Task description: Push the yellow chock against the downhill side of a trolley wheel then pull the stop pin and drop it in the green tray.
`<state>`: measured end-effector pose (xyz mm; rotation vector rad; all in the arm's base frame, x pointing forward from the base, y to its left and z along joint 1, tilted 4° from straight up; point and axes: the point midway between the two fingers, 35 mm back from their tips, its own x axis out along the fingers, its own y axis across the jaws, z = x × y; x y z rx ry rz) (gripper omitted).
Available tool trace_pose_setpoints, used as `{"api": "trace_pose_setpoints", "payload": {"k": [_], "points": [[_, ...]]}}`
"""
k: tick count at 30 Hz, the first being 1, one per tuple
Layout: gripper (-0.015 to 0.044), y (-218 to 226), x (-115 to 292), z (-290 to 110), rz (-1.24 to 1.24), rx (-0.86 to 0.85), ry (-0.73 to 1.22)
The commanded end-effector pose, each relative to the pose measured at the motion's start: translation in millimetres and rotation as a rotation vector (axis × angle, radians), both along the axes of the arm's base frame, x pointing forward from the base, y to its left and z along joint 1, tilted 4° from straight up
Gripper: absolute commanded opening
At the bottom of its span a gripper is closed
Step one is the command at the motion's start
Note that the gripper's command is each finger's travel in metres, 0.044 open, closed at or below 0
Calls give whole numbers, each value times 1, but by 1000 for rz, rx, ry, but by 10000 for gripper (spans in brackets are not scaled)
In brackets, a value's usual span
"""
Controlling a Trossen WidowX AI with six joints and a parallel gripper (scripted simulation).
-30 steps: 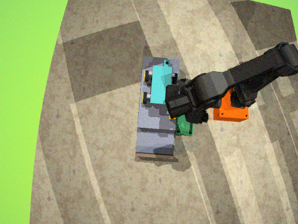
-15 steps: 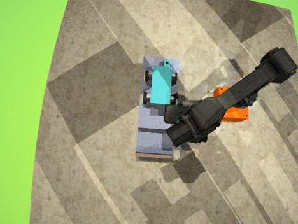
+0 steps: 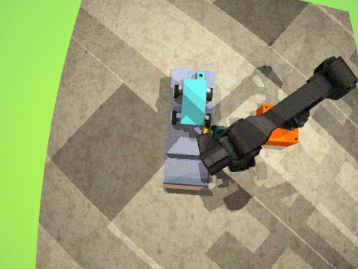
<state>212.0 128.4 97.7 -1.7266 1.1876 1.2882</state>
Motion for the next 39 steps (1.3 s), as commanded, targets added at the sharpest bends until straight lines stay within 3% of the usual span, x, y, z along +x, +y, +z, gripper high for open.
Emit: {"api": "trace_pose_setpoints", "payload": {"k": [1, 39], "points": [[0, 0, 0, 3, 97, 22, 15], [0, -7, 2, 5, 1181, 102, 204]]}}
